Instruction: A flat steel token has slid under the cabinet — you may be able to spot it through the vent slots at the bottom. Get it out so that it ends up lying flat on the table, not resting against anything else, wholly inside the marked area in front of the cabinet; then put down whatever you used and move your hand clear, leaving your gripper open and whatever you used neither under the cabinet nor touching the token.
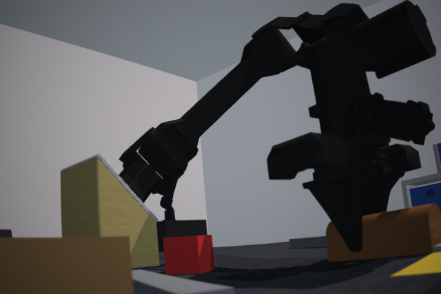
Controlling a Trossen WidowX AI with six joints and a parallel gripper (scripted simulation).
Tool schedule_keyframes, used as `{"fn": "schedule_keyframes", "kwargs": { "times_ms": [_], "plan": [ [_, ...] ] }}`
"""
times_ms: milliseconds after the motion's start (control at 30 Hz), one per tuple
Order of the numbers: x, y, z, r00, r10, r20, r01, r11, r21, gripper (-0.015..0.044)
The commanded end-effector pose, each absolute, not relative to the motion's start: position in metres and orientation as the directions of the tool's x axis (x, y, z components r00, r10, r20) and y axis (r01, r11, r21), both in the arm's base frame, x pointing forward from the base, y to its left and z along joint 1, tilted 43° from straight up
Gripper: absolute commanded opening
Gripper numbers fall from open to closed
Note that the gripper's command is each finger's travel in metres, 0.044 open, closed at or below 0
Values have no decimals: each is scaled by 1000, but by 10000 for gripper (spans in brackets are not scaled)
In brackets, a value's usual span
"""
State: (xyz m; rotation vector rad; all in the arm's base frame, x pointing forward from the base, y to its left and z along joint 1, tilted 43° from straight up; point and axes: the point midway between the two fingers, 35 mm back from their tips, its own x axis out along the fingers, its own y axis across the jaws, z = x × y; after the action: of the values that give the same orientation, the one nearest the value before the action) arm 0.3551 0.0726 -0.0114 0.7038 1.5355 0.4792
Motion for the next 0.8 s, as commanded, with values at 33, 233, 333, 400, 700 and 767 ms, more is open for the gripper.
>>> {"fn": "schedule_keyframes", "kwargs": {
  "times_ms": [33,233,333,400,700,767],
  "plan": [
    [347,74,-12,2,683,-730,153,722,675,0],
    [341,75,-11,2,683,-730,154,721,675,0],
    [338,75,-11,2,683,-730,154,721,675,0],
    [336,75,-10,1,683,-730,154,721,675,0],
    [327,77,-9,1,683,-730,154,721,675,0],
    [325,77,-9,1,683,-730,154,721,675,0]
  ]
}}
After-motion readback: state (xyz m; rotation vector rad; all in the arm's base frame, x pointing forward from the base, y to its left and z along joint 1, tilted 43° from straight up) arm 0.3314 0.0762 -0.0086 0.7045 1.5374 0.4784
